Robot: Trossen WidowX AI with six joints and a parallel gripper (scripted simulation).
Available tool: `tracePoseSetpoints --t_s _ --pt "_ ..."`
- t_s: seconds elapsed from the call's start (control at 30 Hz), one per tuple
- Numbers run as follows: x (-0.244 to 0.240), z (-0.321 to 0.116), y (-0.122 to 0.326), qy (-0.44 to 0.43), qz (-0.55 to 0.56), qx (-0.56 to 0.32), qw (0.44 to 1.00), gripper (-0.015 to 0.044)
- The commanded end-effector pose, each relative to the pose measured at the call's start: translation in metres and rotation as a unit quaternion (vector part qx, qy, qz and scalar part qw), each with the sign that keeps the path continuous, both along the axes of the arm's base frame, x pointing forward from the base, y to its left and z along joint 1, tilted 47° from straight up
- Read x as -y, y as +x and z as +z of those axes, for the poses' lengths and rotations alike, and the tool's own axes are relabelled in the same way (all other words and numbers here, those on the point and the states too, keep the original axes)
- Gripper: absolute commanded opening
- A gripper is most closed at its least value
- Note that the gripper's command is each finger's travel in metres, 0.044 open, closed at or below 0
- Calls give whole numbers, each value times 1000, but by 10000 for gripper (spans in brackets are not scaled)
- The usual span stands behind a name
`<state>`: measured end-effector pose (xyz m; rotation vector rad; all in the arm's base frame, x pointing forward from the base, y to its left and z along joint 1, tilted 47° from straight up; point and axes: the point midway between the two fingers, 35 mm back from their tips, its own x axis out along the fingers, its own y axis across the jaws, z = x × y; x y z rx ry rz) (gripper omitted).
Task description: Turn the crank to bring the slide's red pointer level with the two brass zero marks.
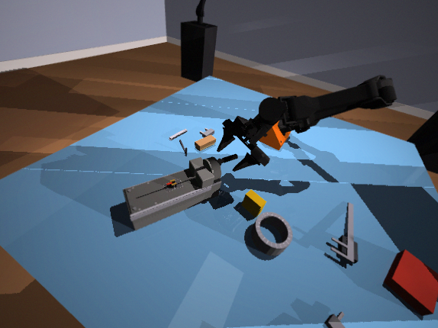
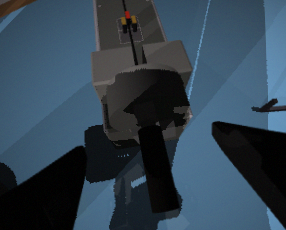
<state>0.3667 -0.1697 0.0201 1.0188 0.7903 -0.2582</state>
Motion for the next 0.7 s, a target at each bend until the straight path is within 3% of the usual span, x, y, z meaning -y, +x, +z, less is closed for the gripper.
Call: tracePoseSetpoints --t_s 0.0,0.4,0.67 --pt "-3 -4 1 -1 -2 -1 1000 440" --pt "-15 -14 2 0 -3 0 1000 440" --pt "-15 -14 2 0 -3 0 1000 230"
